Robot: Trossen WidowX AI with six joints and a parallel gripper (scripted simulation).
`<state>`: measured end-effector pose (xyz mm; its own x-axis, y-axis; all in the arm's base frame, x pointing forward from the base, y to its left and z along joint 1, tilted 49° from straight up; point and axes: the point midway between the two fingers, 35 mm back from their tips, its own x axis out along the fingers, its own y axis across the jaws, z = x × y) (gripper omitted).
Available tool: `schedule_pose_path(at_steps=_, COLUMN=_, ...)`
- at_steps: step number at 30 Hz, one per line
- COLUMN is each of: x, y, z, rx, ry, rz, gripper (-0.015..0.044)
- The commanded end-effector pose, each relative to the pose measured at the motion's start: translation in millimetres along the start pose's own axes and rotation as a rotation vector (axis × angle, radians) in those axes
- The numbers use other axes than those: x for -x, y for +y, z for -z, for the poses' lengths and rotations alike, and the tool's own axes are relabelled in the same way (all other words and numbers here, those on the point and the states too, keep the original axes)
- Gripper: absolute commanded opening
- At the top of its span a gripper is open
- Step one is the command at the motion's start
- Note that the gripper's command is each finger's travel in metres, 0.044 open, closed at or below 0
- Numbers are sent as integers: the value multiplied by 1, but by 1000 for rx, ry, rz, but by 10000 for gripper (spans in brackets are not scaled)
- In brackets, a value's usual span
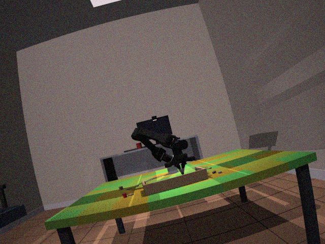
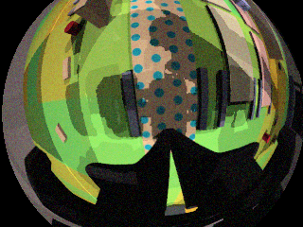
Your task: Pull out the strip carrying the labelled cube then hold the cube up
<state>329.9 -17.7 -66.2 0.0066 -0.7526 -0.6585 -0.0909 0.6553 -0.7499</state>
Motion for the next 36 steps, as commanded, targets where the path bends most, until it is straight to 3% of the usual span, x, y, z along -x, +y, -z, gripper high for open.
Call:
schedule_pose_path(at_steps=1, x=-4, y=1, z=11, rx=5, ry=17, rz=-1, gripper=0)
schedule_pose_path(at_steps=36, x=-4, y=1, z=65, rx=7, ry=18, rz=-1, gripper=0)
